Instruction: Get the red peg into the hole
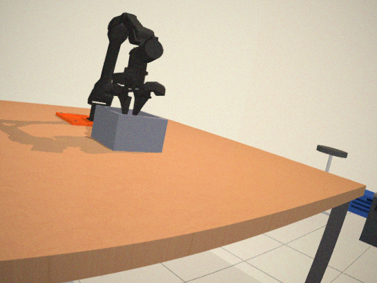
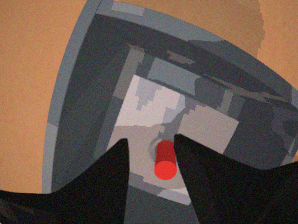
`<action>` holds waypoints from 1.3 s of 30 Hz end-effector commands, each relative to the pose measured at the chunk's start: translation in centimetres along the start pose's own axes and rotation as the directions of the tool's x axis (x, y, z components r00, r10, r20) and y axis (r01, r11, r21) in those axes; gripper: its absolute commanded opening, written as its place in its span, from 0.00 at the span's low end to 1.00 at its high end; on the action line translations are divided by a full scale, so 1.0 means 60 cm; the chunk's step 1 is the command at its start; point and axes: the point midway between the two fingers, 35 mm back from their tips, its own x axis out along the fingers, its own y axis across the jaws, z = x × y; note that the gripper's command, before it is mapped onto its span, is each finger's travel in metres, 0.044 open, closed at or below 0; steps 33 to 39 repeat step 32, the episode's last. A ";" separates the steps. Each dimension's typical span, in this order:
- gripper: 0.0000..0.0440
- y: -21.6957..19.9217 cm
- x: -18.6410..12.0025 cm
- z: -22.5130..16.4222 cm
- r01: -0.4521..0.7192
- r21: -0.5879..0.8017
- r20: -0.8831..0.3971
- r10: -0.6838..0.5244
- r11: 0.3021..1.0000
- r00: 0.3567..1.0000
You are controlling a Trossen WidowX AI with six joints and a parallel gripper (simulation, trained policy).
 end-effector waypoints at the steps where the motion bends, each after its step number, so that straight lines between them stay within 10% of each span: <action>1: 0.32 0.006 0.000 0.010 0.003 -0.011 -0.004 -0.004 1.000 1.000; 39: 0.34 -0.015 0.013 0.115 0.104 -0.012 -0.024 -0.104 0.994 0.994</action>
